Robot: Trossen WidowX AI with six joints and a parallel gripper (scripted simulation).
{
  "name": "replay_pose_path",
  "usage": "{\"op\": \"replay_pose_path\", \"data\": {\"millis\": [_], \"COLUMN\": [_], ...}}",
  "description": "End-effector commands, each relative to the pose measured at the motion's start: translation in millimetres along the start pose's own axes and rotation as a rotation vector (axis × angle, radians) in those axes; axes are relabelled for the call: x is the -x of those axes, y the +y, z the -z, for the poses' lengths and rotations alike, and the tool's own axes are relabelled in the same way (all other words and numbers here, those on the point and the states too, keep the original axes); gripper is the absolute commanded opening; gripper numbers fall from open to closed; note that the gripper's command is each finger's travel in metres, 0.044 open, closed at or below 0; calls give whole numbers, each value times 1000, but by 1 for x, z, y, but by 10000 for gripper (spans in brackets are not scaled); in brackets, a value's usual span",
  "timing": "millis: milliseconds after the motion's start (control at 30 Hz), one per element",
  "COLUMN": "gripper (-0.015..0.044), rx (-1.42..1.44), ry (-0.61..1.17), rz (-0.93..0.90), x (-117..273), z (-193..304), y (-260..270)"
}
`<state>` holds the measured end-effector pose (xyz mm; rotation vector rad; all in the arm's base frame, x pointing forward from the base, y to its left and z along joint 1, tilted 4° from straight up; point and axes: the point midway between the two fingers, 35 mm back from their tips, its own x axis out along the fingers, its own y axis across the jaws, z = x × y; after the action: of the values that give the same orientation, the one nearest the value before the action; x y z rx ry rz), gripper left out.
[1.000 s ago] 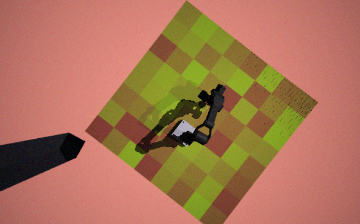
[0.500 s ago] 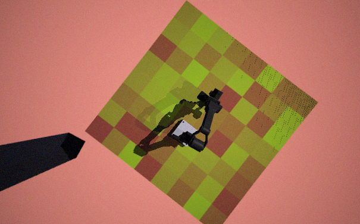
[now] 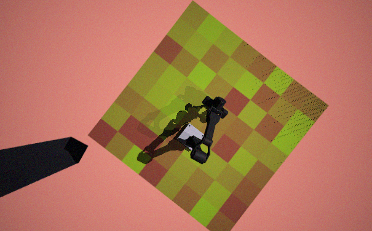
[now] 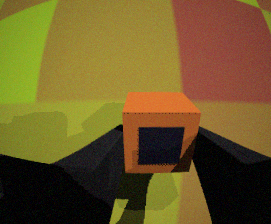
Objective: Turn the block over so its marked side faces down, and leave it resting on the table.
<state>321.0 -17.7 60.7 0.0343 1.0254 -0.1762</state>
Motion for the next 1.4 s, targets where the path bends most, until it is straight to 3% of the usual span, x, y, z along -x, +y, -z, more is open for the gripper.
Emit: {"op": "replay_pose_path", "data": {"millis": [0, 733, 1367], "gripper": [0, 0, 0], "rx": [5, 10, 7], "ry": [-40, -314, -557], "rz": [5, 1, 4], "x": [1, -35, -26], "z": [2, 5, 19], "y": [-1, 3, -1]}}
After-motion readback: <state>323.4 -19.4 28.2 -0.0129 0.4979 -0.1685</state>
